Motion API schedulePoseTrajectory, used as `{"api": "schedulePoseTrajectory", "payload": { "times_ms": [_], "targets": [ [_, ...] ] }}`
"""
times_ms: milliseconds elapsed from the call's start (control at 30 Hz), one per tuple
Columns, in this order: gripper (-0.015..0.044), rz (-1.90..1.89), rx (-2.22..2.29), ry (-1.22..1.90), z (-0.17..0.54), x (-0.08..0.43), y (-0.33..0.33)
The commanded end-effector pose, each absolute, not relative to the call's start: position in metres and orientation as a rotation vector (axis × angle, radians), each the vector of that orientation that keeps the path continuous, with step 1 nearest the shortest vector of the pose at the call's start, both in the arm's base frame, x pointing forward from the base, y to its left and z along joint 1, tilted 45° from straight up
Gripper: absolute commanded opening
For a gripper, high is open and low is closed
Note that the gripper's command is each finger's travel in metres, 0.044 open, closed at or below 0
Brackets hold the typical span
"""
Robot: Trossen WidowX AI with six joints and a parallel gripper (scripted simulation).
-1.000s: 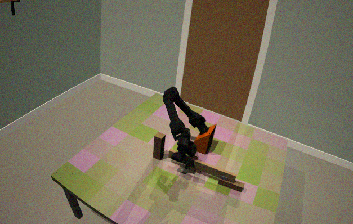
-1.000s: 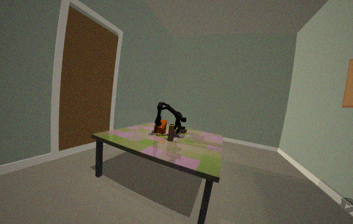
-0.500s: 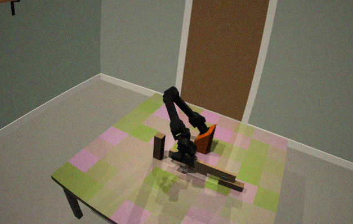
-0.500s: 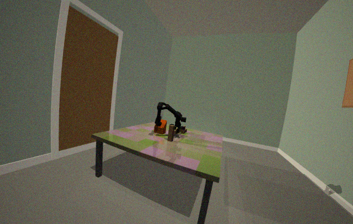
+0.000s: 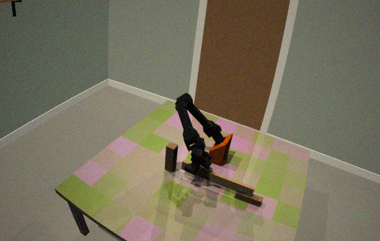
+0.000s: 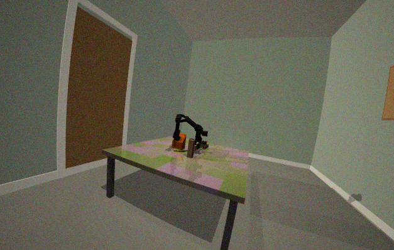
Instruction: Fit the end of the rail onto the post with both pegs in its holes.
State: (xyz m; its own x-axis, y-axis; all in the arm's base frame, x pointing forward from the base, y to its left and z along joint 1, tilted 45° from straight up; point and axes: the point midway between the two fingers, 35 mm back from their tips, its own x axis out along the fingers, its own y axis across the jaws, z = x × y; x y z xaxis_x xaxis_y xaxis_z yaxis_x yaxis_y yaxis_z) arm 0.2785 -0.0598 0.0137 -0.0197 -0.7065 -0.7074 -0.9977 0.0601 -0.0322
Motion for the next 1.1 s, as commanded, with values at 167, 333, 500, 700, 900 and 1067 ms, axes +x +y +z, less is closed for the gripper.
{"api": "schedulePoseTrajectory", "payload": {
  "times_ms": [167,333,500,700,900,1067],
  "targets": [
    [0.0,0.674,-1.702,1.779,0.0141,0.2782,-0.0576],
    [0.0,0.674,-1.702,1.779,0.0144,0.2782,-0.0581],
    [0.0,0.674,-1.702,1.779,0.0151,0.2781,-0.0594],
    [0.0,0.674,-1.702,1.779,0.016,0.278,-0.0611],
    [0.0,0.674,-1.702,1.779,0.017,0.278,-0.0627],
    [0.0,0.674,-1.702,1.779,0.0182,0.278,-0.0638]
  ]
}}
